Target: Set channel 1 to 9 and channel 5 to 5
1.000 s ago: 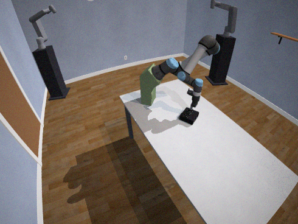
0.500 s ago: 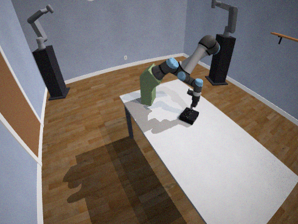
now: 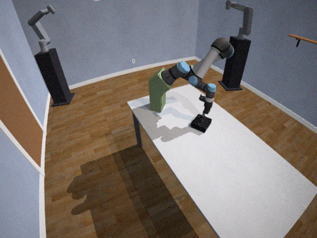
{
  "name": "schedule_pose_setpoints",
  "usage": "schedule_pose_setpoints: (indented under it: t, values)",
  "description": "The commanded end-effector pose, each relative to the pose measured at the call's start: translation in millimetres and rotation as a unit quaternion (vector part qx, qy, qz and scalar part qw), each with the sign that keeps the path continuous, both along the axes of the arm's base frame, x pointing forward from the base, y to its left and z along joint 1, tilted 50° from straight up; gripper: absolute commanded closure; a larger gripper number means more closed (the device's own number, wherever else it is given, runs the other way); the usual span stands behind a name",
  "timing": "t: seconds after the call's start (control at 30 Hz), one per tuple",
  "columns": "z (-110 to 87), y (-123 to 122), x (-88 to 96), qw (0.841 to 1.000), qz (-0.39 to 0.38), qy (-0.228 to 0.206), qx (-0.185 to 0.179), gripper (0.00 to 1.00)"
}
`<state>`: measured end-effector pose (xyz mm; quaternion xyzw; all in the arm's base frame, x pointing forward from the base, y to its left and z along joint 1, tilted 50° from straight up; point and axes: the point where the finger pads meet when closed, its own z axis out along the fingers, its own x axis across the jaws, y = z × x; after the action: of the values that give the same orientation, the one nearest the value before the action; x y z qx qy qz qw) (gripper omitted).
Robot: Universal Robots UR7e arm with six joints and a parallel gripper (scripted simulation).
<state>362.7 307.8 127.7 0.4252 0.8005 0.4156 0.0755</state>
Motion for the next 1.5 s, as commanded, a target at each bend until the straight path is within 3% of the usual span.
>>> schedule_pose_setpoints:
  t: [0.0, 1.47]
  values:
    - [3.2, 1.2, 1.7, 1.000, 0.001, -0.003, 0.000, 1.00]
    - [-0.1, -0.1, -1.1, 1.000, 0.001, -0.003, 0.000, 1.00]
